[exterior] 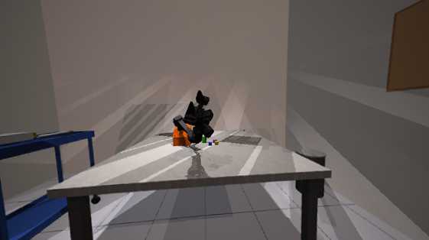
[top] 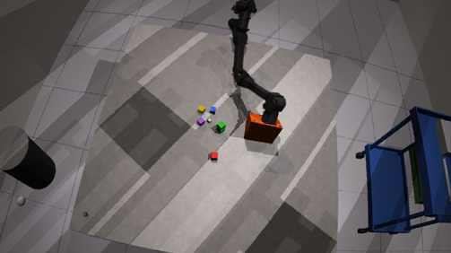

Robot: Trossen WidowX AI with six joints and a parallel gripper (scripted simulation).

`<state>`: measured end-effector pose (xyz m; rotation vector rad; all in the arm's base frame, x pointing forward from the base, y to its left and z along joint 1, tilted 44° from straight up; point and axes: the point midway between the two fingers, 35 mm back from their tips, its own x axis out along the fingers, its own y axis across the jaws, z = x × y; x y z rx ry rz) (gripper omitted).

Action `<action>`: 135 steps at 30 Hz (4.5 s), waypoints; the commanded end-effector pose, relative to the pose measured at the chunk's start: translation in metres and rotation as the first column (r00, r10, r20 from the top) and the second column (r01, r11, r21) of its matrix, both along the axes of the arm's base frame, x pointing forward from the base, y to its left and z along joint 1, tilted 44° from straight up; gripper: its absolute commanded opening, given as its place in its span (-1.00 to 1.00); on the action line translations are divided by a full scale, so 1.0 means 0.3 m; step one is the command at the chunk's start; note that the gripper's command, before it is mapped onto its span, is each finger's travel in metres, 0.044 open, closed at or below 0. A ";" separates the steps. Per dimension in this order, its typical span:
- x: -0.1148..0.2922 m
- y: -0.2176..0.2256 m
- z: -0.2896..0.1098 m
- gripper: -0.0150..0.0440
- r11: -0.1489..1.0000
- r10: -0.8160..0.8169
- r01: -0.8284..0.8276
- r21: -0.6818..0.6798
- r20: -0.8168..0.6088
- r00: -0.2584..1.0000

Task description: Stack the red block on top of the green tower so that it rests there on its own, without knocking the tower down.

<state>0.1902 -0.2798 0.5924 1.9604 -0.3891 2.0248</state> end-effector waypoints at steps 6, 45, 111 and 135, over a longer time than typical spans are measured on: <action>-0.184 0.175 0.112 1.00 0.987 -0.086 0.100 -0.126 0.114 0.990; -0.599 1.715 -0.154 1.00 0.139 -0.198 0.487 -0.862 0.458 0.867; 0.151 1.368 -2.363 1.00 -0.778 -0.180 -0.301 0.551 0.264 0.948; 0.119 1.158 -2.521 1.00 -0.712 -0.189 -0.290 0.640 0.223 0.956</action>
